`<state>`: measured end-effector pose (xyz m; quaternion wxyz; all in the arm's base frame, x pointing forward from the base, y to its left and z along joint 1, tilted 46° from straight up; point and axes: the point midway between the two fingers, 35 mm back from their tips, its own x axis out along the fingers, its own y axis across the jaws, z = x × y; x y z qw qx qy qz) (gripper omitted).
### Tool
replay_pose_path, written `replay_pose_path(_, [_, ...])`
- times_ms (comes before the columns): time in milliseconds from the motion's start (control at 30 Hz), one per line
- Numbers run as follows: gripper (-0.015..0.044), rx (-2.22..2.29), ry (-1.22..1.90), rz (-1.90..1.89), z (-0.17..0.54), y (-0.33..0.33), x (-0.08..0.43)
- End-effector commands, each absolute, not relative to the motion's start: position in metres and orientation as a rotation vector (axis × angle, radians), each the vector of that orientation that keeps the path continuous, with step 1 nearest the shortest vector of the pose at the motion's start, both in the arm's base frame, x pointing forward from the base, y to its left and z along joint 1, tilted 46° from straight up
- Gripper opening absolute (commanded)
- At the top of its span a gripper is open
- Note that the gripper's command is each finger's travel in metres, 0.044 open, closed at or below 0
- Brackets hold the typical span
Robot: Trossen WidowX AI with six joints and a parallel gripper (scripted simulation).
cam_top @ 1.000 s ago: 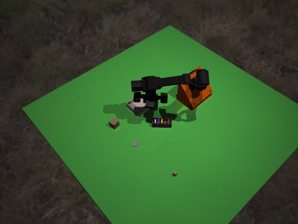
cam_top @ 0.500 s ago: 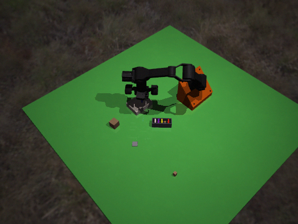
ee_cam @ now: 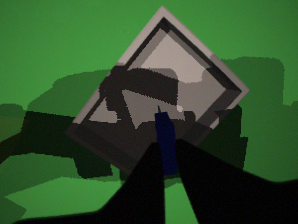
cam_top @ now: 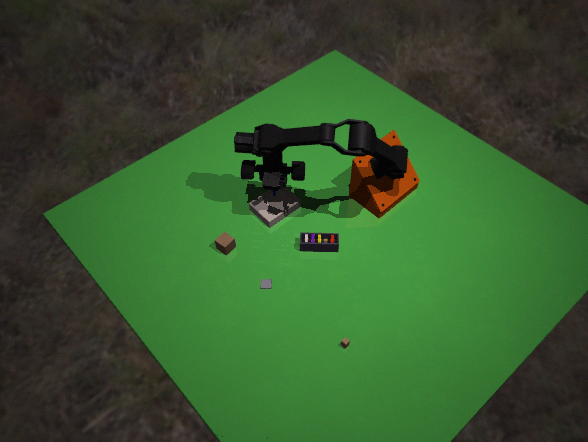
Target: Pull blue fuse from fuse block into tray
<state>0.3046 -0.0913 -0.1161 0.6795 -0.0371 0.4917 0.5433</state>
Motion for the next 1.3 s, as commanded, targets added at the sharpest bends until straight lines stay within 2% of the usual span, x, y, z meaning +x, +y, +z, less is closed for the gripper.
replay_pose_path(0, [0.0,-0.091,1.105,1.222,-0.122,-0.089,0.305])
replay_pose_path(767, [0.0,-0.09,1.104,1.223,-0.144,-0.066,0.302])
replay_pose_path(1167, [0.0315,-0.102,1.105,1.225,-0.142,-0.069,0.303])
replay_pose_path(1267, [0.033,-0.095,1.106,1.223,-0.124,-0.087,0.305])
